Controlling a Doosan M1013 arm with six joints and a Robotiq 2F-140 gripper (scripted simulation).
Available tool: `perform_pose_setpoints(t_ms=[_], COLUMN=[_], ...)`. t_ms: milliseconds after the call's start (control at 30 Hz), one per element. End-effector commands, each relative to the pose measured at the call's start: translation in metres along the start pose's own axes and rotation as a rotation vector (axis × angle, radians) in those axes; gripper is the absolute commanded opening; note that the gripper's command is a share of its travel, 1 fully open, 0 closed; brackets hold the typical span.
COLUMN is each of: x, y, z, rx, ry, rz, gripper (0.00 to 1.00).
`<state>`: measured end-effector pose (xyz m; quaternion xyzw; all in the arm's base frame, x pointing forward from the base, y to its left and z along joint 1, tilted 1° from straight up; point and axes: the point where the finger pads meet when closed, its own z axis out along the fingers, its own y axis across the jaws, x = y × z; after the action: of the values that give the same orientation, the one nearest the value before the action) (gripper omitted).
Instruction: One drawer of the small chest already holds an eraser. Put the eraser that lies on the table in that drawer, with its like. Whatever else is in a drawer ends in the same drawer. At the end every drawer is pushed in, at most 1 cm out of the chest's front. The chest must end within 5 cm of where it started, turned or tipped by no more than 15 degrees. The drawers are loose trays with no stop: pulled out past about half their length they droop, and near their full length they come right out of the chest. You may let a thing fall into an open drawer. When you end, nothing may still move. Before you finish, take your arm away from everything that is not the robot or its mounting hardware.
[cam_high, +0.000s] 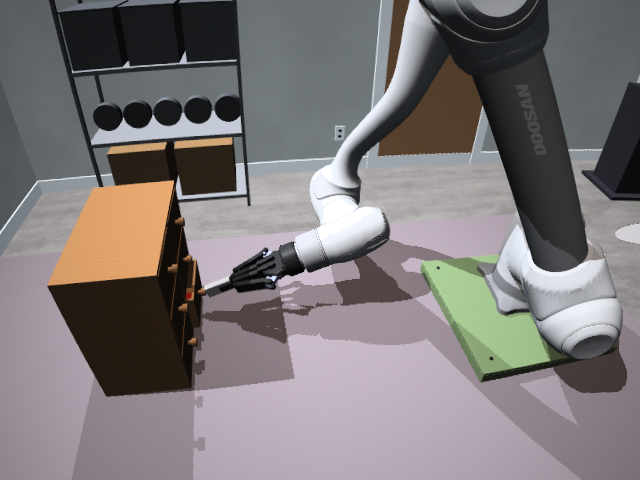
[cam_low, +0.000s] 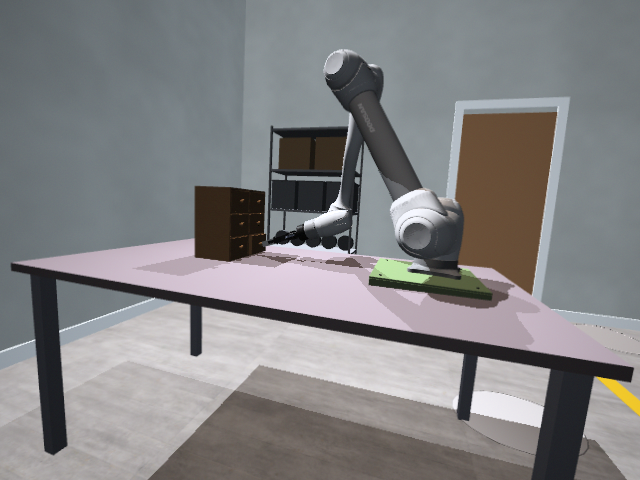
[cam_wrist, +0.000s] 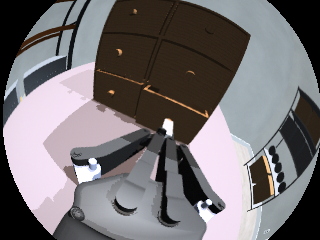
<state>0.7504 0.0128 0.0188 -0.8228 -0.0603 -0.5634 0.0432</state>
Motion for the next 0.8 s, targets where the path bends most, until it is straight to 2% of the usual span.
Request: perform_pose_setpoints(t_ms=[0,767], x=[0.001,0.005], y=[0.000,0.000], z=[0.003,0.014], rx=[0.000,0.000], ry=[0.000,0.000], rz=[0.000,0.000], gripper=[0.00,0.00])
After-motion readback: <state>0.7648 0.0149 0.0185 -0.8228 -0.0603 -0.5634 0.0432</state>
